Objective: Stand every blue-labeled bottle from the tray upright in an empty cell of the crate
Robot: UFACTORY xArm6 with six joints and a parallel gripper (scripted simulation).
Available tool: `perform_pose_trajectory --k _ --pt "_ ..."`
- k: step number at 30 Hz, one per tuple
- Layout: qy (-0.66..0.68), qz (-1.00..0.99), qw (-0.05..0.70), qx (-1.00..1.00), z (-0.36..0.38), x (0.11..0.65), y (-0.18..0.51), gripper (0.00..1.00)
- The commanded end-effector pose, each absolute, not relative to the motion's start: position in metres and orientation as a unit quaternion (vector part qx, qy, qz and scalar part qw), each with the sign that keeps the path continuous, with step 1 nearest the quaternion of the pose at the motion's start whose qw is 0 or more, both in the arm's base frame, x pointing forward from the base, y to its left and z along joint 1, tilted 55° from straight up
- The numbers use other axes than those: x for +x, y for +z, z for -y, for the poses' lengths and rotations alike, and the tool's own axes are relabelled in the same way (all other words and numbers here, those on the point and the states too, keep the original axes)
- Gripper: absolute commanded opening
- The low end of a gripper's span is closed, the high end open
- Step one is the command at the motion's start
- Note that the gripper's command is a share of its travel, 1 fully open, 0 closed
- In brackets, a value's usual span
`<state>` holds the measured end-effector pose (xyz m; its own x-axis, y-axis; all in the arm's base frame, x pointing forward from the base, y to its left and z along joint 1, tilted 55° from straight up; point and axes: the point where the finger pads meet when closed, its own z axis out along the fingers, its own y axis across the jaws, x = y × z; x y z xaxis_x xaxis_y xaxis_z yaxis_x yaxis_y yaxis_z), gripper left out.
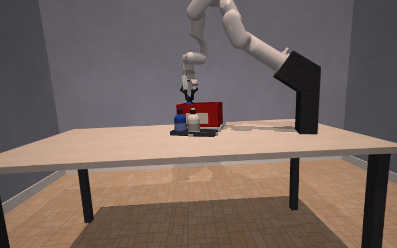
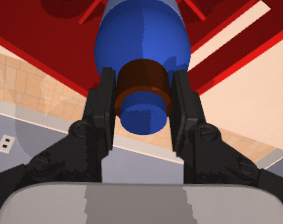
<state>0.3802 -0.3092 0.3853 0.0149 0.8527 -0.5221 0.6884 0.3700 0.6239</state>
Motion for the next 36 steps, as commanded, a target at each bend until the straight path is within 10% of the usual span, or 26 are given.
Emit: perform_pose_trajectory --k 1,36 --pt "0.092 -0.695 0.450 0.553 0.310 0.382 0.386 0.00" --pt "0.092 -0.695 0.450 0.553 0.322 0.405 0.367 0.00"
